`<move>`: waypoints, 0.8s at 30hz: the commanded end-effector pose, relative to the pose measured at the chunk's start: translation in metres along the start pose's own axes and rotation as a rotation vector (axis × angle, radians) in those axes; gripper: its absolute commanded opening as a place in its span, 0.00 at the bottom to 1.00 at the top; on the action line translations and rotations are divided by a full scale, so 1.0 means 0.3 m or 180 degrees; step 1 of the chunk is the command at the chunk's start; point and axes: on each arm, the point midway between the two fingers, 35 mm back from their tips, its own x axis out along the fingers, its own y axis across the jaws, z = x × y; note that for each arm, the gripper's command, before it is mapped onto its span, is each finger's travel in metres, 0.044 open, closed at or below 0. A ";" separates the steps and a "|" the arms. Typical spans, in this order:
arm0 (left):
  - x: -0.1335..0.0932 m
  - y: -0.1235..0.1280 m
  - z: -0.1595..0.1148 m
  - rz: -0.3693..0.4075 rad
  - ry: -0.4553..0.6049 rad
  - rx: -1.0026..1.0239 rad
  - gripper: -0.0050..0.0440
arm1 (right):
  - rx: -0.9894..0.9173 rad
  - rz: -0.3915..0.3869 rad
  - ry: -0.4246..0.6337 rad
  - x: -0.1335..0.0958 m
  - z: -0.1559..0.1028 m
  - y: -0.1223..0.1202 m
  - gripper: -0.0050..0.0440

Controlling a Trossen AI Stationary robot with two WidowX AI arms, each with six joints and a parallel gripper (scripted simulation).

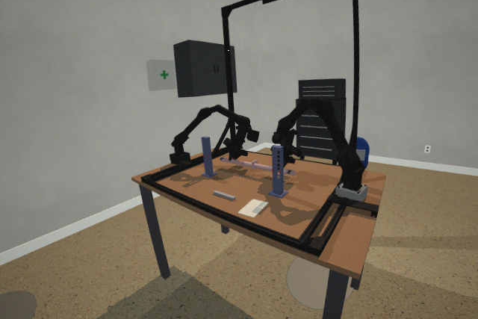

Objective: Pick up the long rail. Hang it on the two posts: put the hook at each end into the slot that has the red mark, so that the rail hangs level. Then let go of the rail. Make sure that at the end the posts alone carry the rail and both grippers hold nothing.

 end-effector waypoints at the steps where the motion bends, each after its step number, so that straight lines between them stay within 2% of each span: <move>1: 0.026 -0.061 -0.002 -0.0023 0.0021 -0.0008 0.10 | -0.0008 -0.0010 0.0011 0.020 -0.003 0.064 0.10; 17: 0.127 -0.192 -0.001 -0.0039 0.0016 -0.0013 0.10 | -0.0011 0.0005 0.0014 0.125 -0.002 0.195 0.10; 24: 0.131 -0.200 -0.002 -0.0041 0.0015 -0.0013 0.10 | -0.0011 0.0006 0.0015 0.129 -0.002 0.203 0.10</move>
